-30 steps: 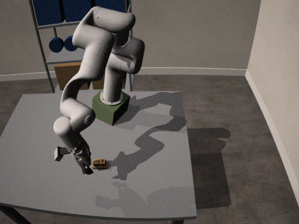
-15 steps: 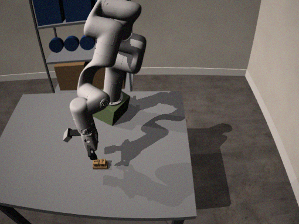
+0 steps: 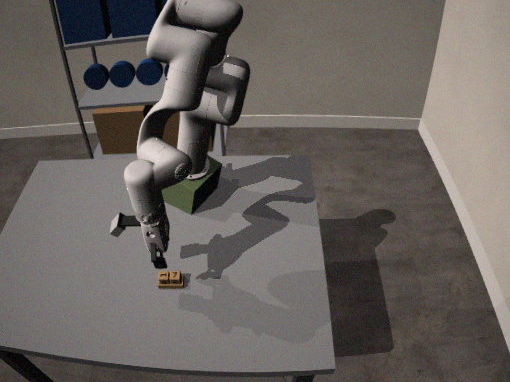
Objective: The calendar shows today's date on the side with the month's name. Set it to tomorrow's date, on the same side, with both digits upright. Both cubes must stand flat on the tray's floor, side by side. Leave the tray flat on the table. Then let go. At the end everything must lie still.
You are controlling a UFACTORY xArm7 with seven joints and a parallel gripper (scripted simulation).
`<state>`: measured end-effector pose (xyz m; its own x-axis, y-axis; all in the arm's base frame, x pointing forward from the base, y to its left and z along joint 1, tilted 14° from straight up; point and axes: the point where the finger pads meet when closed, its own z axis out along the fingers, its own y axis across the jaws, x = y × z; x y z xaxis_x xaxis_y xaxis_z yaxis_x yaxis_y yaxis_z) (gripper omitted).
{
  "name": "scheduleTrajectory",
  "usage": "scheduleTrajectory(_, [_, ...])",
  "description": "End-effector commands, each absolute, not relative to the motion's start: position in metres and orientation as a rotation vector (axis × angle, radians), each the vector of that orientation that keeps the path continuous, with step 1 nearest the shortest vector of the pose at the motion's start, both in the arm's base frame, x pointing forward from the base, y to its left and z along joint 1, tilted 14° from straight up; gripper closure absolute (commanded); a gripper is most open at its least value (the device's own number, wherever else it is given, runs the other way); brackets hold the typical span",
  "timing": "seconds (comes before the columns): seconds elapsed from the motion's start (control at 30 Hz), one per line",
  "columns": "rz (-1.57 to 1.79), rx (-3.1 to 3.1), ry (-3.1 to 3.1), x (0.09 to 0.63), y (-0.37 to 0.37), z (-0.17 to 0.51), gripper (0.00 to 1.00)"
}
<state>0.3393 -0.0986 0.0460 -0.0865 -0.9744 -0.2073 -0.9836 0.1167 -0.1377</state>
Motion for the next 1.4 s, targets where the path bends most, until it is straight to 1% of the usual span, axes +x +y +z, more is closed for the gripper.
scheduleTrajectory(0.0, [0.049, -1.935, 2.148, 0.34, -0.099, 0.047, 0.0])
scheduleTrajectory(0.5, [0.021, -2.077, 2.011, 0.333, -0.104, 0.044, 0.0])
scheduleTrajectory(0.87, [-0.05, -2.405, 1.615, 0.314, -0.115, 0.037, 0.0])
scheduleTrajectory(1.1, [-0.077, -2.516, 1.443, 0.306, -0.119, 0.034, 0.0])
scheduleTrajectory(1.37, [-0.123, -2.689, 1.112, 0.292, -0.125, 0.029, 0.0])
